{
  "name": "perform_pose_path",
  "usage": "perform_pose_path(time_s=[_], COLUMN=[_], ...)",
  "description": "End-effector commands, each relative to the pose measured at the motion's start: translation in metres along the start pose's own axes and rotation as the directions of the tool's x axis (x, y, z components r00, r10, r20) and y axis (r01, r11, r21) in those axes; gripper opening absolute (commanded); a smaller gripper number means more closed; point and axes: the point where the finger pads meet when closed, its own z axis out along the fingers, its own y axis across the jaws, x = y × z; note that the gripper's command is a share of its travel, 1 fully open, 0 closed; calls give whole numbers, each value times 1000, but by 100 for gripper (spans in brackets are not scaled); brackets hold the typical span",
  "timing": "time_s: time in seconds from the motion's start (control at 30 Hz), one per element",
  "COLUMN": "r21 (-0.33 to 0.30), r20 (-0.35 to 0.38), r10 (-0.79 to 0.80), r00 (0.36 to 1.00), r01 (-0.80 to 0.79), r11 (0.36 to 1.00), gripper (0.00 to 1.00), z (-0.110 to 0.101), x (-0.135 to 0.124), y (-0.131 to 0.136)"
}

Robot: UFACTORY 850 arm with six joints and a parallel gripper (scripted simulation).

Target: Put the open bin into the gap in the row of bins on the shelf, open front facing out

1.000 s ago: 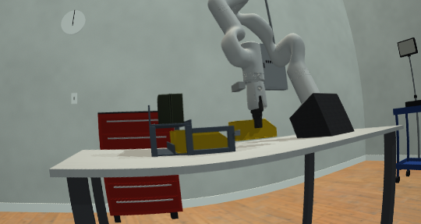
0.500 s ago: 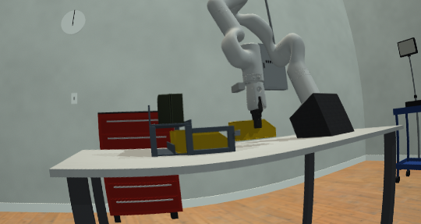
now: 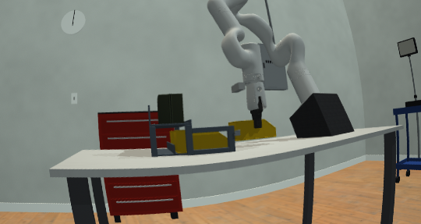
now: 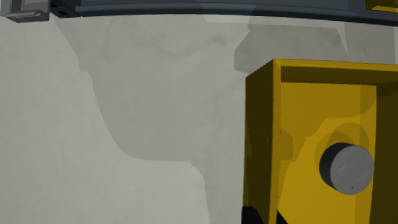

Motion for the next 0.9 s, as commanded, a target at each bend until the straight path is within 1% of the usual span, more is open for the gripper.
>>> perform_pose_path(time_s=[0.0,0.87], r21=[0,0], r20=[-1,-1], r10=[0,0], r00=[1000,1000], r01=[0,0], r11=[1000,1000], gripper=[0,0], z=[0,-1], x=[1,2], y=[-2,-4])
